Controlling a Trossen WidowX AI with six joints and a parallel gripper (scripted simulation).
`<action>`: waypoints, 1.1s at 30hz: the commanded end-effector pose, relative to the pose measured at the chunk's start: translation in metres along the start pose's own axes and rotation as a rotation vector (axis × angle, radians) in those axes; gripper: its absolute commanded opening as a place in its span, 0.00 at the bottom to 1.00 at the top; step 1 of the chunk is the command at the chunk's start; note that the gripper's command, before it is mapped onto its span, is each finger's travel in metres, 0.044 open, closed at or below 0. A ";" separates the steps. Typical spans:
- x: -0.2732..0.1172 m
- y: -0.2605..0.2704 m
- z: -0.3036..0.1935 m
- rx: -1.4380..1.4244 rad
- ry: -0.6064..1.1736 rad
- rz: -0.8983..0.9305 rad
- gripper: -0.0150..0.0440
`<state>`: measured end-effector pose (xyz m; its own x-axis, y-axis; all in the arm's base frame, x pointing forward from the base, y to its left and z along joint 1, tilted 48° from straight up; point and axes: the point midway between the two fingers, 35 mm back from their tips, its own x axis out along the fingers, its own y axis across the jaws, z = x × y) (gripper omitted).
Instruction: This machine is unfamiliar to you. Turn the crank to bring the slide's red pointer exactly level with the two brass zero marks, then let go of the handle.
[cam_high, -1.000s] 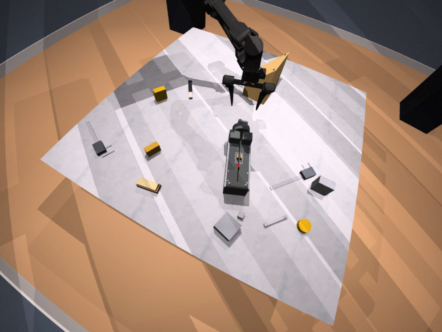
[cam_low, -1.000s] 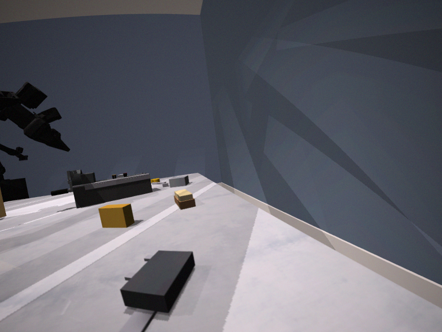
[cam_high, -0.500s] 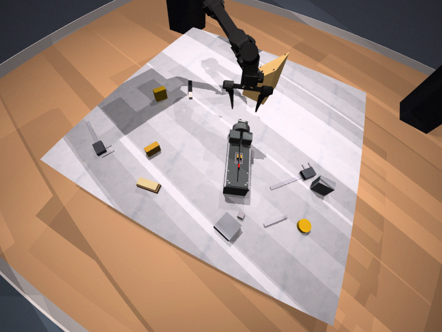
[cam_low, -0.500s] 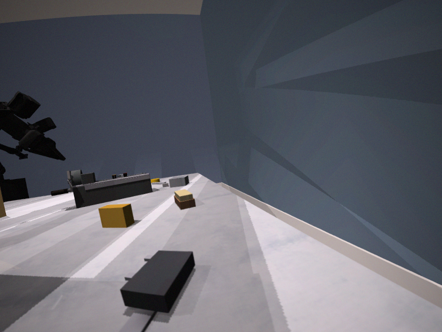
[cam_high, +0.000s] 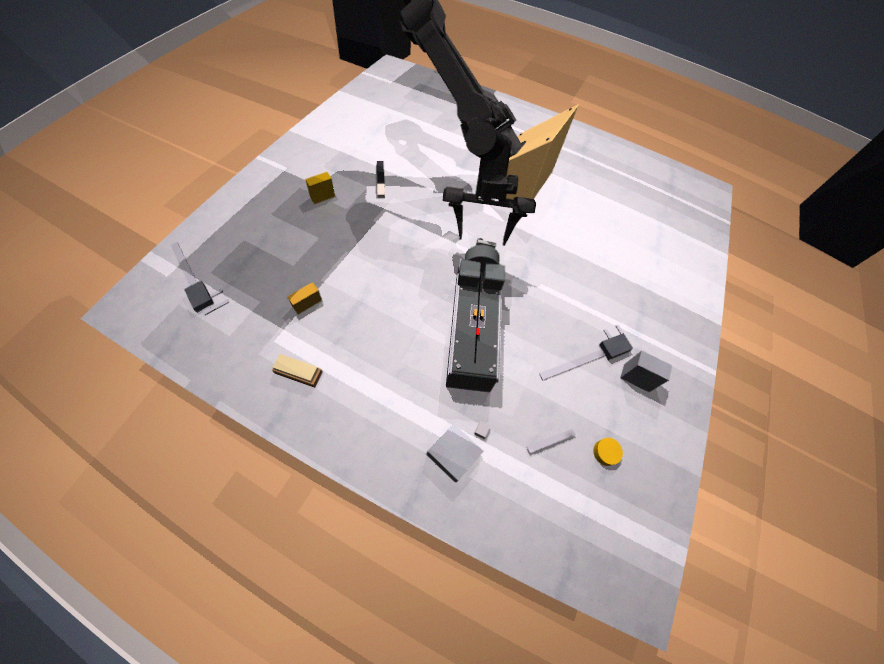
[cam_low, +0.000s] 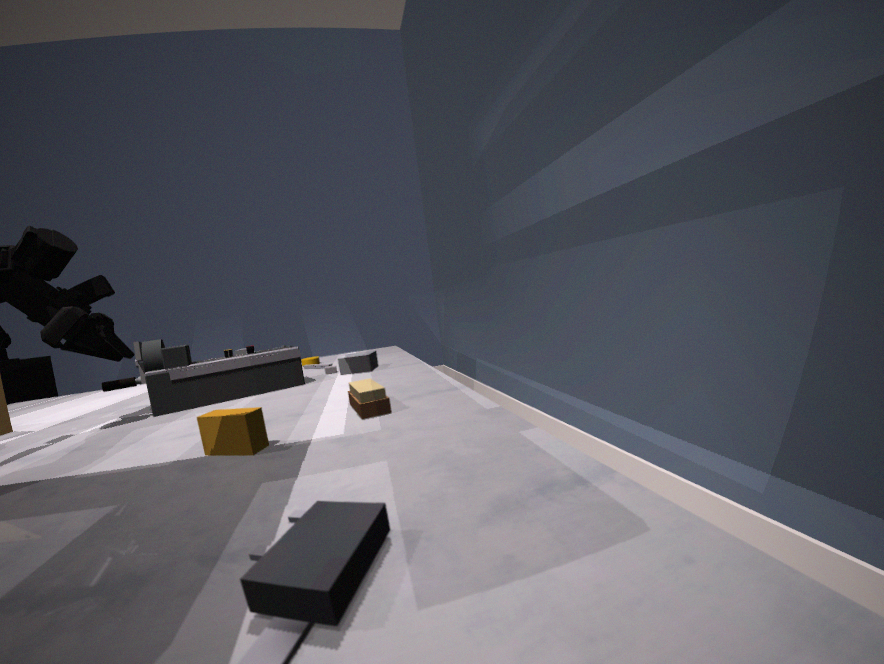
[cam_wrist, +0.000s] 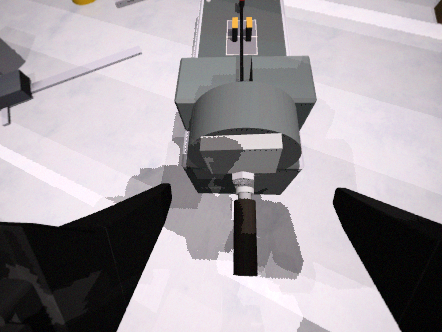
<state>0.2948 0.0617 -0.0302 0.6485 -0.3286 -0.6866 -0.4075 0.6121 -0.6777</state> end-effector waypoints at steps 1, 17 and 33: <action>0.004 0.001 -0.007 -0.005 -0.005 0.004 1.00; 0.023 0.001 -0.023 -0.005 -0.003 0.007 1.00; 0.040 0.001 -0.042 -0.006 -0.003 0.005 1.00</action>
<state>0.2960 0.0222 -0.0657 0.6509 -0.3281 -0.6846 -0.4062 0.6113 -0.6792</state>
